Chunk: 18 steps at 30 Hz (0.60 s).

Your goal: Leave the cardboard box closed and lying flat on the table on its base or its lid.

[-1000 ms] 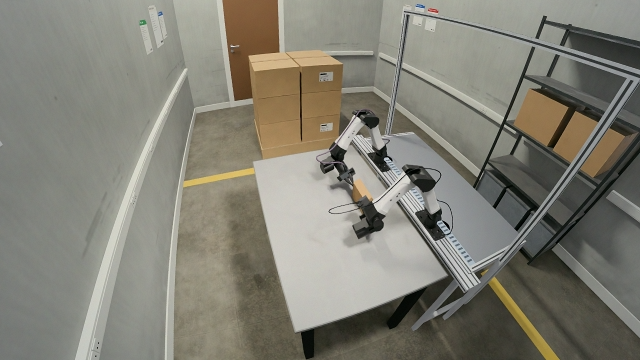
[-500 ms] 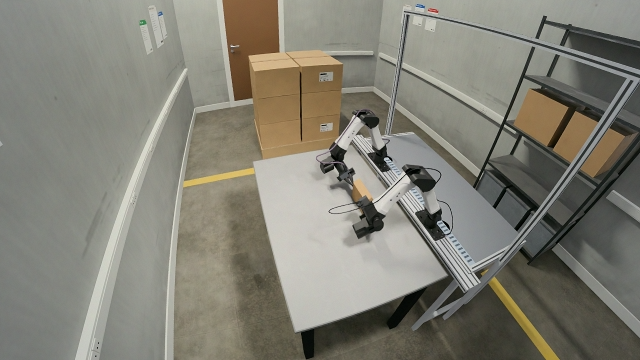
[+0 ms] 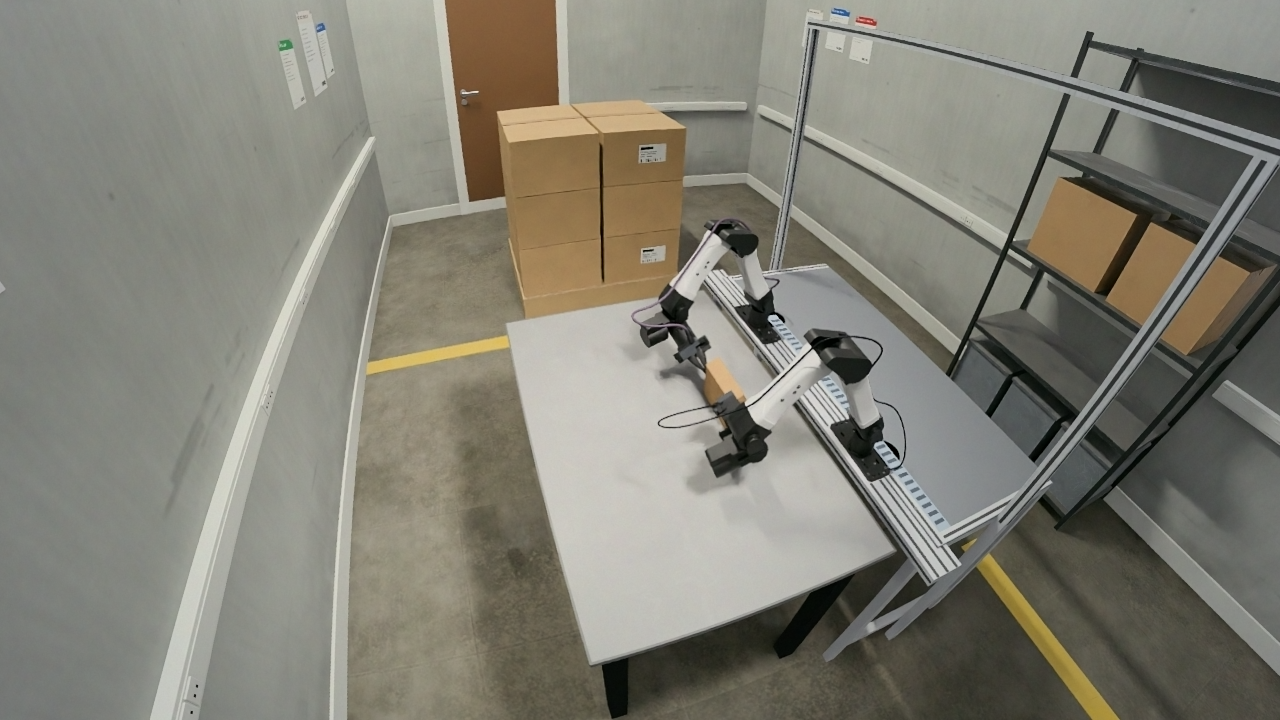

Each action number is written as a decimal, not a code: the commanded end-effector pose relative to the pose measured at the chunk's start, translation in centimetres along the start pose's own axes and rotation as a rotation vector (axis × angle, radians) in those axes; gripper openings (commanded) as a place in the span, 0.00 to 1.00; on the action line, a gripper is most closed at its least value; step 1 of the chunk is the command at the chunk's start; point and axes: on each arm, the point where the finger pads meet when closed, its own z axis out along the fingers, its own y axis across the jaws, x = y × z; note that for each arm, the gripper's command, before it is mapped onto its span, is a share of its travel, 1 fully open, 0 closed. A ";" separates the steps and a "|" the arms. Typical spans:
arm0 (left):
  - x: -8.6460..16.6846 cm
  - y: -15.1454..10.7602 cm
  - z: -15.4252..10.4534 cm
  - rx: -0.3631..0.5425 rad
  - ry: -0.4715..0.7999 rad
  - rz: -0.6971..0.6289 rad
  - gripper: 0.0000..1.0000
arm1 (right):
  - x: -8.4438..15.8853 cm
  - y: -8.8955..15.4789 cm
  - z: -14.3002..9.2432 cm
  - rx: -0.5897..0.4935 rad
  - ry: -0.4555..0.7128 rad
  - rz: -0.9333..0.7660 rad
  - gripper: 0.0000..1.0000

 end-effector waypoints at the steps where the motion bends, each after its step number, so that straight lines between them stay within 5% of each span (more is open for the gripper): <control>1: -1.0 -0.6 0.4 0.001 -0.009 0.035 0.01 | -1.3 0.6 0.2 0.007 -0.012 -0.062 0.01; 18: -1.2 -0.5 0.4 -0.002 -0.009 0.041 0.01 | -1.4 0.6 0.2 0.007 -0.012 -0.065 0.01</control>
